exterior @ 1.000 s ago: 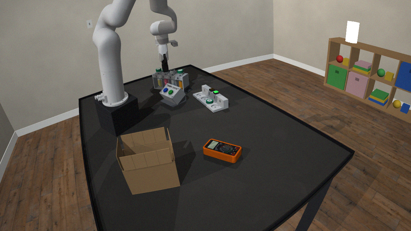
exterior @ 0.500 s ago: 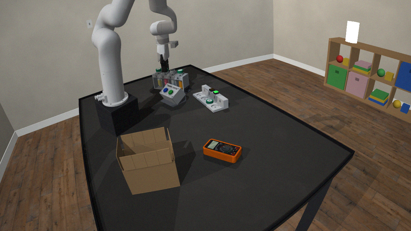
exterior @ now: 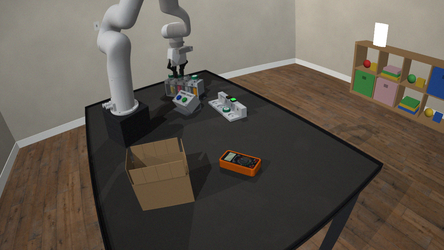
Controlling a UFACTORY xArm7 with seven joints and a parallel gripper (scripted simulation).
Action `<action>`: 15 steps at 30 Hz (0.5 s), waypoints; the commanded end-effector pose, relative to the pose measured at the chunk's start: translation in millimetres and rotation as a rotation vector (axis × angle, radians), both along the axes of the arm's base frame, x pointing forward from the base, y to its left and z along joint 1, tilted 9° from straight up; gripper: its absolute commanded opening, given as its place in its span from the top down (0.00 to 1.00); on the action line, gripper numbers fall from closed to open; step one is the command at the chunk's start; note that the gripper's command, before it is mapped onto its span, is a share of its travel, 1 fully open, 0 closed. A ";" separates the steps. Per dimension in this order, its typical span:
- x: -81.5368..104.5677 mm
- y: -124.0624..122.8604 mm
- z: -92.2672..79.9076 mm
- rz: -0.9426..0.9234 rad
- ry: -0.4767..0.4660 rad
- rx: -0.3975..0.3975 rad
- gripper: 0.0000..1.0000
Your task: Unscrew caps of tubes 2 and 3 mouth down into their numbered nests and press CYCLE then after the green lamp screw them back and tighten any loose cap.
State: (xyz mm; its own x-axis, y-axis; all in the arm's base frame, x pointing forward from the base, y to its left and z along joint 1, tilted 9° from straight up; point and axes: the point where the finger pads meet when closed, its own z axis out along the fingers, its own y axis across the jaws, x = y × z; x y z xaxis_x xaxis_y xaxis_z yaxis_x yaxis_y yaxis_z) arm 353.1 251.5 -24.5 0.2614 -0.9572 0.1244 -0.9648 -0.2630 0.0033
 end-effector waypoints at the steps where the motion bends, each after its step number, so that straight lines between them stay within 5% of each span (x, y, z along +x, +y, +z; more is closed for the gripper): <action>1: 0.7 1.5 0.8 -0.235 -0.061 -0.005 1.00; 7: 0.7 1.5 0.6 -0.503 -0.096 0.008 1.00; 15: 0.7 1.5 0.6 -0.503 -0.096 0.008 1.00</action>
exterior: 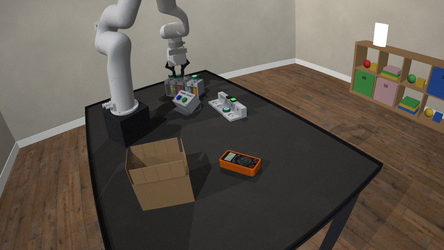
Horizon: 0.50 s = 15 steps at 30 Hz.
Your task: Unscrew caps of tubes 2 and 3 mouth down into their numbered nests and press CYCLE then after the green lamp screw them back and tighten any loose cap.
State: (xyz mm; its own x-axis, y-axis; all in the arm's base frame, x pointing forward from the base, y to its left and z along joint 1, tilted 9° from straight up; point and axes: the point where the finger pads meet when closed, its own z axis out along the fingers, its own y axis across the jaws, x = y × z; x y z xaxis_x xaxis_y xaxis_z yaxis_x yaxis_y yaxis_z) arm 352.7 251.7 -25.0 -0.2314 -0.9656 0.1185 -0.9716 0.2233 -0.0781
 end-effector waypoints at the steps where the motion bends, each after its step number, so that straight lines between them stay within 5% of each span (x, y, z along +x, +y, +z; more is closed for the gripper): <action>1: 1.2 1.3 1.1 -0.012 -0.013 -0.002 1.00; 2: 1.2 1.3 1.1 -0.012 -0.013 -0.002 0.54; 12: 1.2 1.3 1.1 -0.012 -0.013 -0.002 0.54; 15: 1.1 1.4 1.5 0.153 0.009 -0.012 0.54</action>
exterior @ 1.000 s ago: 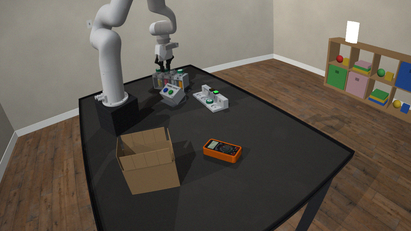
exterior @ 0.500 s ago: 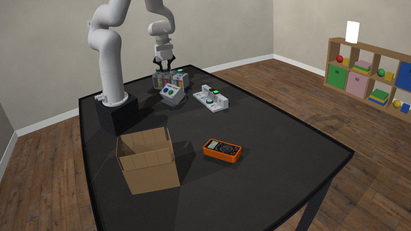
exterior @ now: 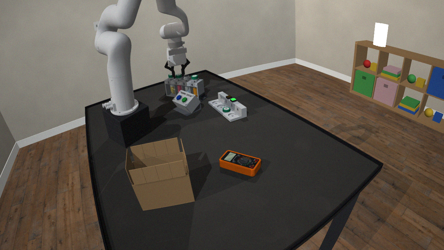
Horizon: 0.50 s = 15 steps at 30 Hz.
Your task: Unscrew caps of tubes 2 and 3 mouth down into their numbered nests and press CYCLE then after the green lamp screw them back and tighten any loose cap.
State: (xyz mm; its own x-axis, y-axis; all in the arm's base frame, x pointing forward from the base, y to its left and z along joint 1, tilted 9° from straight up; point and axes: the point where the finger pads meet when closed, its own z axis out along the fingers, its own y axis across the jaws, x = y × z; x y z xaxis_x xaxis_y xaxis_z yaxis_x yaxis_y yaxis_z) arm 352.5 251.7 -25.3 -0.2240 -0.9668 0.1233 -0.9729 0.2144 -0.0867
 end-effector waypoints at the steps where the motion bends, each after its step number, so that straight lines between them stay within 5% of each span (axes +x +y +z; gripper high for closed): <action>1: 1.3 1.4 1.8 0.144 0.017 -0.006 0.54; 15: 1.2 1.4 1.8 0.892 0.119 -0.052 0.54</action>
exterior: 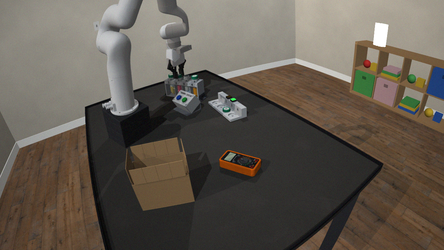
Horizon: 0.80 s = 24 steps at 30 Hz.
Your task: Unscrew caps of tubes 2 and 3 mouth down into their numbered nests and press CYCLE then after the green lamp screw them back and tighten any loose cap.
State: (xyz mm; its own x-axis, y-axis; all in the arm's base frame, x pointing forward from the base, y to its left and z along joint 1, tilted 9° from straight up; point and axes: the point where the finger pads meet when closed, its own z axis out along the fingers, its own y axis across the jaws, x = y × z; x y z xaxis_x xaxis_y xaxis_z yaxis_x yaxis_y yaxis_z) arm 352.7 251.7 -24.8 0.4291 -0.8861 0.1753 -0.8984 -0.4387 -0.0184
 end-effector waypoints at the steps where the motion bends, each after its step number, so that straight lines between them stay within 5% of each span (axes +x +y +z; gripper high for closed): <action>1: 1.1 1.3 1.3 0.270 0.070 -0.009 0.54; 14: 1.1 1.3 1.4 0.837 0.150 -0.054 0.54; 23: 1.0 1.4 1.3 0.862 0.156 -0.055 0.54; 24: 1.0 1.4 1.3 0.862 0.156 -0.055 1.00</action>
State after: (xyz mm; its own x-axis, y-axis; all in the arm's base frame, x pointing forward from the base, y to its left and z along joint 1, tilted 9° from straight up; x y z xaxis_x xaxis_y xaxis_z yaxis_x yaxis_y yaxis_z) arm 352.7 251.7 -24.8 0.9646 -0.2442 0.0997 -0.2551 -0.9597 0.1179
